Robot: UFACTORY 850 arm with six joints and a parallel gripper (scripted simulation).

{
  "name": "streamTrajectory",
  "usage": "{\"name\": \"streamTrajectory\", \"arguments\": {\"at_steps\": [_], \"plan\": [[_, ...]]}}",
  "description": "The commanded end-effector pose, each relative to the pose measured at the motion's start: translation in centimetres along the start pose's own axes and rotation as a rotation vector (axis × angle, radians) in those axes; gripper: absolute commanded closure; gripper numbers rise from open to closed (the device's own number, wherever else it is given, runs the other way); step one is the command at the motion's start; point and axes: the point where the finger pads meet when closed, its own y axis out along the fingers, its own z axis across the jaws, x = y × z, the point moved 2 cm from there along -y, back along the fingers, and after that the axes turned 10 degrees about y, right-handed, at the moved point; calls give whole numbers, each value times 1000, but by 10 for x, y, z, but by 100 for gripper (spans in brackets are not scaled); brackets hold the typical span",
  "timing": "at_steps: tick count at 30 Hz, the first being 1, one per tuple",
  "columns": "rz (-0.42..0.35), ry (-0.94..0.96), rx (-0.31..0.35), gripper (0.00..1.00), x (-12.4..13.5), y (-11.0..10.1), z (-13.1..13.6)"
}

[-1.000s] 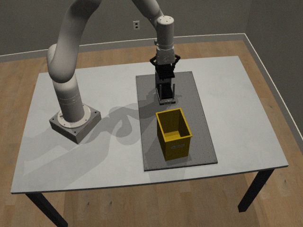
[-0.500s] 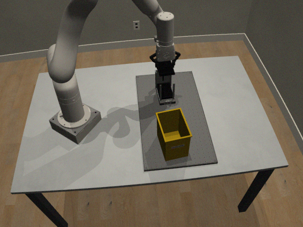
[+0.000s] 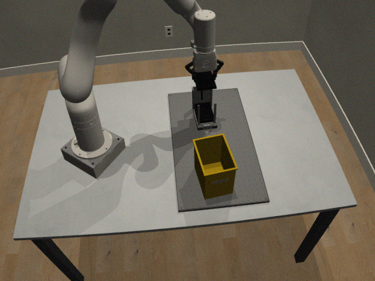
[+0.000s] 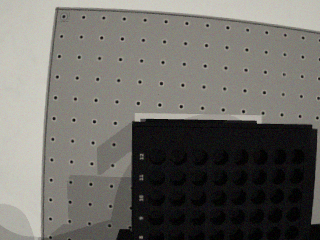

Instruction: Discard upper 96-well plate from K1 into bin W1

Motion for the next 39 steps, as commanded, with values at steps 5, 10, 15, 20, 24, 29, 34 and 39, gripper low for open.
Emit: {"name": "streamTrajectory", "arguments": {"at_steps": [5, 10, 15, 20, 24, 29, 34, 39], "plan": [[1, 0, 2, 100, 0, -12, 1], [1, 0, 2, 100, 0, -12, 1], [1, 0, 2, 100, 0, -12, 1], [1, -80, 2, 100, 10, -12, 2], [1, -80, 2, 100, 23, -11, 3], [1, -80, 2, 100, 33, -11, 4], [1, -80, 2, 100, 49, -10, 5], [0, -80, 2, 100, 66, -9, 7]]}}
